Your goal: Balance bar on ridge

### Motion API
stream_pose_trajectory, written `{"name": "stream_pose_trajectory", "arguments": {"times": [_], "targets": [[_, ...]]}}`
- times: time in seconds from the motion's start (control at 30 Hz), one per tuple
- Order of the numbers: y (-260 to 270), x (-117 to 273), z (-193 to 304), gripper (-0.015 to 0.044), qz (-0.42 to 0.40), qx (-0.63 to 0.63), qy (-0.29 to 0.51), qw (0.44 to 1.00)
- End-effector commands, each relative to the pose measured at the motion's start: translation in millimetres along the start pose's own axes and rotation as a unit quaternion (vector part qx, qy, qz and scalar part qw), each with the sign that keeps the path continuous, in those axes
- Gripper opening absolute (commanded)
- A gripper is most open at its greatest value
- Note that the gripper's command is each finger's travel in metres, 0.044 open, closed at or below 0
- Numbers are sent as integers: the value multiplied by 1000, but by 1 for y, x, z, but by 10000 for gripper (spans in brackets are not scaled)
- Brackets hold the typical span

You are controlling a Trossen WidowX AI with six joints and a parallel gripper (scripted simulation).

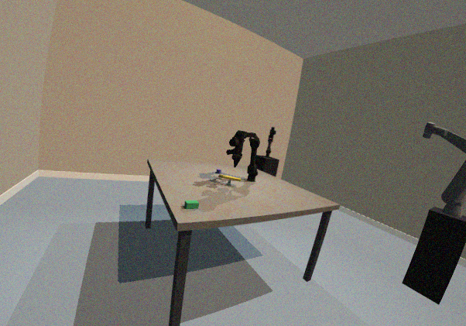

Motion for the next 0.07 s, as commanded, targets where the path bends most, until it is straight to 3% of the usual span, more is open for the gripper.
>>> {"name": "stream_pose_trajectory", "arguments": {"times": [0.0, 0.03], "targets": [[0, 0, 0, 440, 1, 0, 0, 1000], [0, 0, 0, 440, 1, 0, 0, 1000]]}}
Point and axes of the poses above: the point midway between the two fingers, 35 mm back from their tips, its own x axis back along the fingers, its own y axis across the jaws, z = x × y, the point moved 4 cm from there along x, back along the fingers, and after that the axes turned 1 degree about -x, right-handed, at the moved point
